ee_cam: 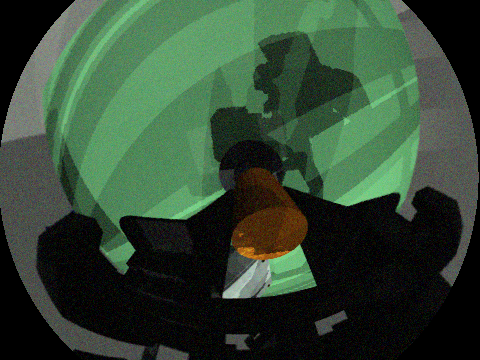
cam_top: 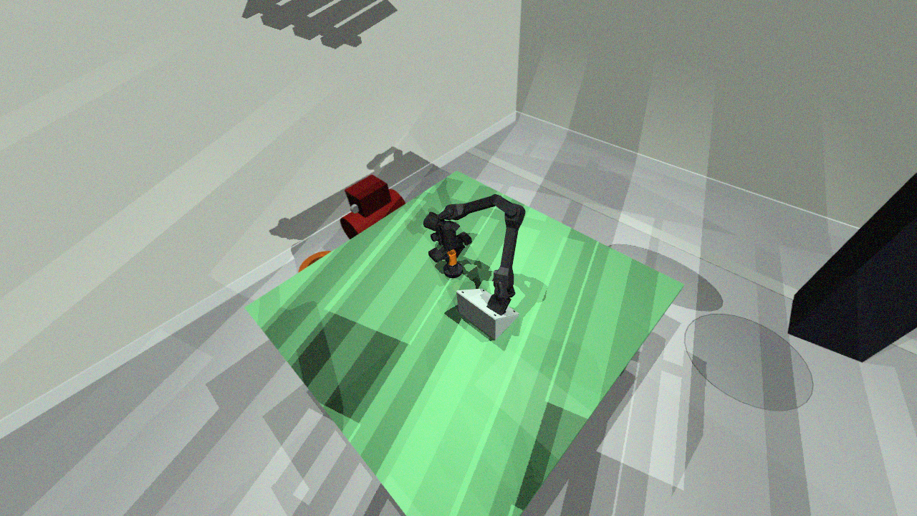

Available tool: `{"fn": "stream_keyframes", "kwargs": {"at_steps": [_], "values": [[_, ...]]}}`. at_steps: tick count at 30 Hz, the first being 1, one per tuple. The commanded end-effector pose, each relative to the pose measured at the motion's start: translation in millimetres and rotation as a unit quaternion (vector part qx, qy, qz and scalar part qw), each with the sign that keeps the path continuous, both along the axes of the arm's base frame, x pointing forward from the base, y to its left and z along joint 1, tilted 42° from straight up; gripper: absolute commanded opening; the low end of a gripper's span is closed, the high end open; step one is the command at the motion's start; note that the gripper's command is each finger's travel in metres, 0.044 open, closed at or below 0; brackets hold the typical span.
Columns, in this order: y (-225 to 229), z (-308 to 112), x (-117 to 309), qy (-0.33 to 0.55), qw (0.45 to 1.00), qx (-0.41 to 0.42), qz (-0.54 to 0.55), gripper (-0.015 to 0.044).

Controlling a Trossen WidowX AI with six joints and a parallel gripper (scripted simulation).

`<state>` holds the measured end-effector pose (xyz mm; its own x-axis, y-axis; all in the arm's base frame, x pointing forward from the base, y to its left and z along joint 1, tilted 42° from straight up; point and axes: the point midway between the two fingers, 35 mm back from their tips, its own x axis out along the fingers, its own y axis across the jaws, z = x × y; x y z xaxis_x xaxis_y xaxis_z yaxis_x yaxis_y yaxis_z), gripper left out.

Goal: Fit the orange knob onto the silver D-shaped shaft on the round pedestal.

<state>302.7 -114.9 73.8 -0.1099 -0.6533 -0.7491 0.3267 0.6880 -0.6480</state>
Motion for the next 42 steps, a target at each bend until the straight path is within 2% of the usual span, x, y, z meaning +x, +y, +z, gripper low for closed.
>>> {"fn": "stream_keyframes", "kwargs": {"at_steps": [1,7,13,42], "values": [[1.4,1.1,2.0,-0.001,1.0,-0.001,-0.001,0.0],[2.5,3.4,3.3,-0.01,1.0,-0.002,-0.01,0.0],[0.5,3.9,4.0,-0.07,0.994,-0.012,-0.079,0.0],[-0.1,-0.3,0.3,-0.069,0.994,-0.012,-0.079,0.0]]}}
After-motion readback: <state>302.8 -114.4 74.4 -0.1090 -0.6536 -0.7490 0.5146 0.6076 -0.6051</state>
